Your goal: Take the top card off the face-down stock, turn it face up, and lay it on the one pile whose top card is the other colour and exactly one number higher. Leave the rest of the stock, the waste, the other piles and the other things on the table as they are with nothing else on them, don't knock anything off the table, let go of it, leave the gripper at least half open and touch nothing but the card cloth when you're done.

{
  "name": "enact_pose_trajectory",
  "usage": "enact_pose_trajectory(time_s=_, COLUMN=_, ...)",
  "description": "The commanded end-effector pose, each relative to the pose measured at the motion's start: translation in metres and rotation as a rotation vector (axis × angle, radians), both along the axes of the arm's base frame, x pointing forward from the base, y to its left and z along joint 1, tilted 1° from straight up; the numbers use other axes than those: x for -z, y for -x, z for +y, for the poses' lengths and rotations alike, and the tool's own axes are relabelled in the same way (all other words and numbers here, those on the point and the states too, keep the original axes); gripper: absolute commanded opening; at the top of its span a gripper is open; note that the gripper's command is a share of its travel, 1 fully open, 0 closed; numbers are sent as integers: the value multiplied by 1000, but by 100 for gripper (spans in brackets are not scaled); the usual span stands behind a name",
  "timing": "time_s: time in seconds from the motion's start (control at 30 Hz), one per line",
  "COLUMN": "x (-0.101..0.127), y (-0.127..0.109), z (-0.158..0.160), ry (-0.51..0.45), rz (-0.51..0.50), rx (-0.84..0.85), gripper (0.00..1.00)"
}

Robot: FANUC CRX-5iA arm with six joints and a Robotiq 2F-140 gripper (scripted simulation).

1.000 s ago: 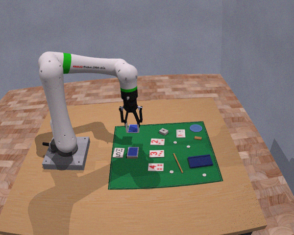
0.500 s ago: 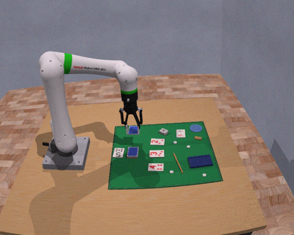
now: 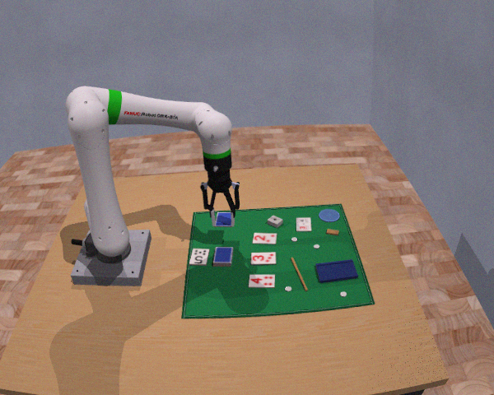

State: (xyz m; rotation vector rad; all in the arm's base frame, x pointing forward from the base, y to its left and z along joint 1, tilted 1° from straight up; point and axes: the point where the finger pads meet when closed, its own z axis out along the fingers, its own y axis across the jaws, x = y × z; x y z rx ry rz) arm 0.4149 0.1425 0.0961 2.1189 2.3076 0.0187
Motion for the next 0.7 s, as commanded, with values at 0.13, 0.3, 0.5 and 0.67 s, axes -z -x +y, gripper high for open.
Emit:
enact_pose_trajectory(time_s=0.13, x=0, y=0, z=1, ry=21, rz=-1, rx=1, gripper=40)
enact_pose_trajectory(time_s=0.3, x=0, y=0, z=2, ry=64, rz=-5, rx=1, gripper=40)
enact_pose_trajectory(time_s=0.5, x=0, y=0, z=4, ry=137, rz=-11, rx=2, gripper=40)
enact_pose_trajectory(time_s=0.67, x=1, y=1, z=7, ry=221, rz=-18, rx=4, gripper=40)
